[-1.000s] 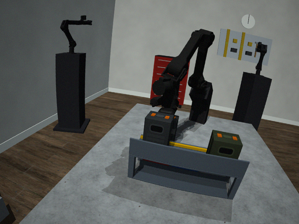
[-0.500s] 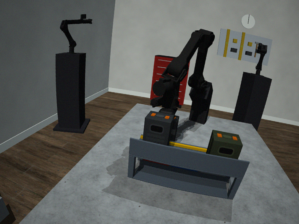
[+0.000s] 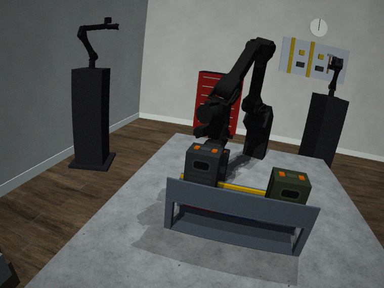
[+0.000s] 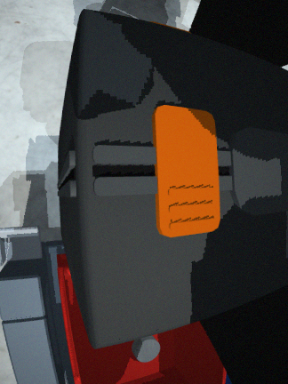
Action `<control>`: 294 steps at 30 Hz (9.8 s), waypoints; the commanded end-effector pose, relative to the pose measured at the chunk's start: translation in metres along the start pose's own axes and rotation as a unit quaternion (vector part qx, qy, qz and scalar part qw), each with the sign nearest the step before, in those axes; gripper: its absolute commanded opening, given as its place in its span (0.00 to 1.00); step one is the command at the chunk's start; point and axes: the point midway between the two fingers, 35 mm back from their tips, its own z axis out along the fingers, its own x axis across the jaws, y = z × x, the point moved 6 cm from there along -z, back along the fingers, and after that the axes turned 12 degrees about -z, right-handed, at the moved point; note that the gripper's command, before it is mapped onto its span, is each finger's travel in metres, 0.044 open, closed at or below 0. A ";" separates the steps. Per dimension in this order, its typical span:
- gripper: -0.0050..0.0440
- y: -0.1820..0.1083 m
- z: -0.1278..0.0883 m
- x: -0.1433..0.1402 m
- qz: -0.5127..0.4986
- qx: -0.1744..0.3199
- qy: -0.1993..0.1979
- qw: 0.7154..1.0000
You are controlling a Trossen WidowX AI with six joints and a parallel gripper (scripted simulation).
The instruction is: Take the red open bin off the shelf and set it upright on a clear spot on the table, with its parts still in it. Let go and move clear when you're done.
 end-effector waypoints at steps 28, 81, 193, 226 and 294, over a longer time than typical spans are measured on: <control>0.10 -0.039 -0.006 0.006 -0.005 -0.013 0.019 1.000; 0.10 -0.167 0.004 0.009 0.002 -0.008 0.012 1.000; 0.10 -0.226 -0.006 0.021 0.005 -0.001 0.012 1.000; 0.10 -0.227 -0.006 0.021 0.005 -0.001 0.012 1.000; 0.10 -0.227 -0.006 0.021 0.005 -0.001 0.012 1.000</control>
